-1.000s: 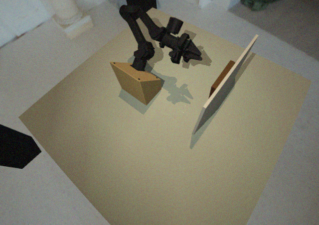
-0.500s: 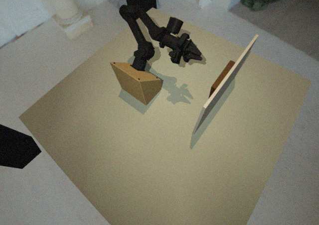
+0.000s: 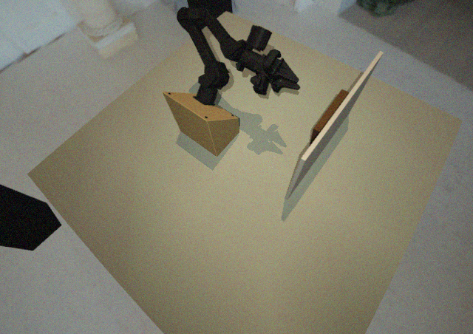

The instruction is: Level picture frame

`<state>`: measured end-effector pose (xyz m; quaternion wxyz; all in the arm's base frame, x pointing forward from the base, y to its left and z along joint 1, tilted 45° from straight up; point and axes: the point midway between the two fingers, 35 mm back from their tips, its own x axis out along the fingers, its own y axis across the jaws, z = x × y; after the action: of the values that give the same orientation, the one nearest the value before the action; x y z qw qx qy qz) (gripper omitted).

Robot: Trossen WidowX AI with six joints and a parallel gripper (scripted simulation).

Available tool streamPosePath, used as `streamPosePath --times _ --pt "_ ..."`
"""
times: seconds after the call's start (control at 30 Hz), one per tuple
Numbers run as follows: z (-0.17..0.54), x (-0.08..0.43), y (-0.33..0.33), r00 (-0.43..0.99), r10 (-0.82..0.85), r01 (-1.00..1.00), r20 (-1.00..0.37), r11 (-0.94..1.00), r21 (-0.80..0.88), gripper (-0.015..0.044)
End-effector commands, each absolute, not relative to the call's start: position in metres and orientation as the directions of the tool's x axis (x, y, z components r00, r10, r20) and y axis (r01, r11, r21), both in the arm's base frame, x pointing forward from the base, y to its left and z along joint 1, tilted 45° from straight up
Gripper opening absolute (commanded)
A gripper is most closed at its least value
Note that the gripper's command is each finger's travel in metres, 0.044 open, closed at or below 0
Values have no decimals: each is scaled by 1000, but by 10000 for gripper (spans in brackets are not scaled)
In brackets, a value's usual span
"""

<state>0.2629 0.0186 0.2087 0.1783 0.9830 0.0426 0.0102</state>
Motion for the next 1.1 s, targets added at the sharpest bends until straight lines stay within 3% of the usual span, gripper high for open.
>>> streamPosePath --times 0.0,0.3,0.63,1.07 --pt "209 263 19 996 93 86 5 -934 346 260" --pt "208 263 19 996 87 80 5 -931 356 260" --pt "179 260 67 996 93 71 6 -802 594 260" --pt "180 262 69 996 93 71 6 -799 597 260"
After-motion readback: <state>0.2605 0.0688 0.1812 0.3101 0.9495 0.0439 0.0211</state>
